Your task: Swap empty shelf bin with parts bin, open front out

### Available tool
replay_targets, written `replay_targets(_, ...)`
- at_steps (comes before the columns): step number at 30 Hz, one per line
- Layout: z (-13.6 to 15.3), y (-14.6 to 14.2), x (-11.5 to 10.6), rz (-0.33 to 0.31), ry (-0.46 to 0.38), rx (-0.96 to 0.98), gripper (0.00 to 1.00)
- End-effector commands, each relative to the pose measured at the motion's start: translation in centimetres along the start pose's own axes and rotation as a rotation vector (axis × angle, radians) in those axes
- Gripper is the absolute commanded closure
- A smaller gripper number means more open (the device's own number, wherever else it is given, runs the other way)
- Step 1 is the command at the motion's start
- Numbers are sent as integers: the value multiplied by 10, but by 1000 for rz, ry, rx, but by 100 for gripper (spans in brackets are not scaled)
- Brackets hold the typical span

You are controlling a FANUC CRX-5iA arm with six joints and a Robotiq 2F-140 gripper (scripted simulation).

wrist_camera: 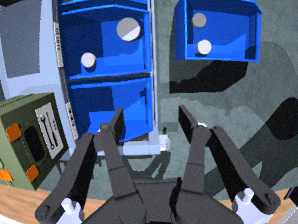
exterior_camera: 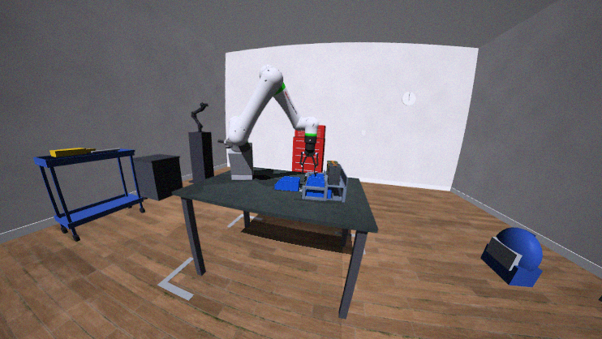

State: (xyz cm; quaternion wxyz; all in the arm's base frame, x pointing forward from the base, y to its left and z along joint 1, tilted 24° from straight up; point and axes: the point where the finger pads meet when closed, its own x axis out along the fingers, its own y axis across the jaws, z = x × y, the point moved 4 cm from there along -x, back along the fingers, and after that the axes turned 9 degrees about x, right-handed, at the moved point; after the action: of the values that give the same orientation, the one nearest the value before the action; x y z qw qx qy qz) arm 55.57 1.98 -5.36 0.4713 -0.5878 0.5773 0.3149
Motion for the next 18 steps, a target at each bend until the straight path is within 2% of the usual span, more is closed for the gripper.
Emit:
replay_targets(1, 0, -1, 5, -2, -1, 0, 38)
replay_targets(18, 0, -1, 28, -2, -1, 0, 38)
